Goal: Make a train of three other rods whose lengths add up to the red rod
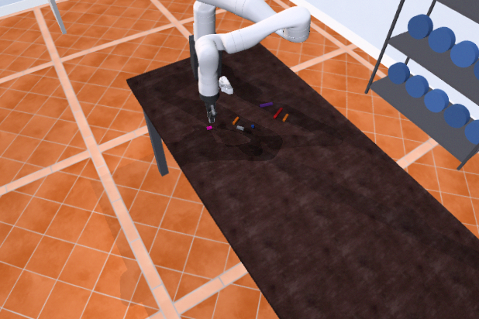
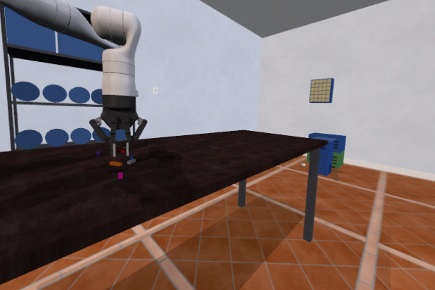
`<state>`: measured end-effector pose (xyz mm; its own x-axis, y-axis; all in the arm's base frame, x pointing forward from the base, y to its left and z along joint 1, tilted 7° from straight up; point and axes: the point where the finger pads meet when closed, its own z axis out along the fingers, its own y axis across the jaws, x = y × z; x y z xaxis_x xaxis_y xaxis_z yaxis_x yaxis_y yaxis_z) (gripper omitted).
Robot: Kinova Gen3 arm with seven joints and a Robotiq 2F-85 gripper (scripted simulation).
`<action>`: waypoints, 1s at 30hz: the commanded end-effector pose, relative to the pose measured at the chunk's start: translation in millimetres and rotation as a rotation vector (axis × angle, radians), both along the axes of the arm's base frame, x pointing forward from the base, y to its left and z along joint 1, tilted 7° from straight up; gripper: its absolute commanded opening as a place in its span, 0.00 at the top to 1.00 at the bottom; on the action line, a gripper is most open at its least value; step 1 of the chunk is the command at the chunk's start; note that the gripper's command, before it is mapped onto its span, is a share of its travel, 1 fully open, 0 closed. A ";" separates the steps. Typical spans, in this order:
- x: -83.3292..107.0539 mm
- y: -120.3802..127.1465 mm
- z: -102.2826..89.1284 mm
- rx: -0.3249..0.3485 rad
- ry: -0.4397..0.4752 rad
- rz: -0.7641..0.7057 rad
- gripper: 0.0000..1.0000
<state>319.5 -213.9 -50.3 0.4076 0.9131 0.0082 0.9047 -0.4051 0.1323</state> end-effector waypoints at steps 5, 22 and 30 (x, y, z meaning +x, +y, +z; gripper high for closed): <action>1.0 -3.8 -11.6 -0.008 0.004 0.009 0.76; 3.4 -4.8 -31.7 -0.008 0.004 0.009 0.76; 3.6 -5.0 -35.6 -0.008 0.004 0.009 0.76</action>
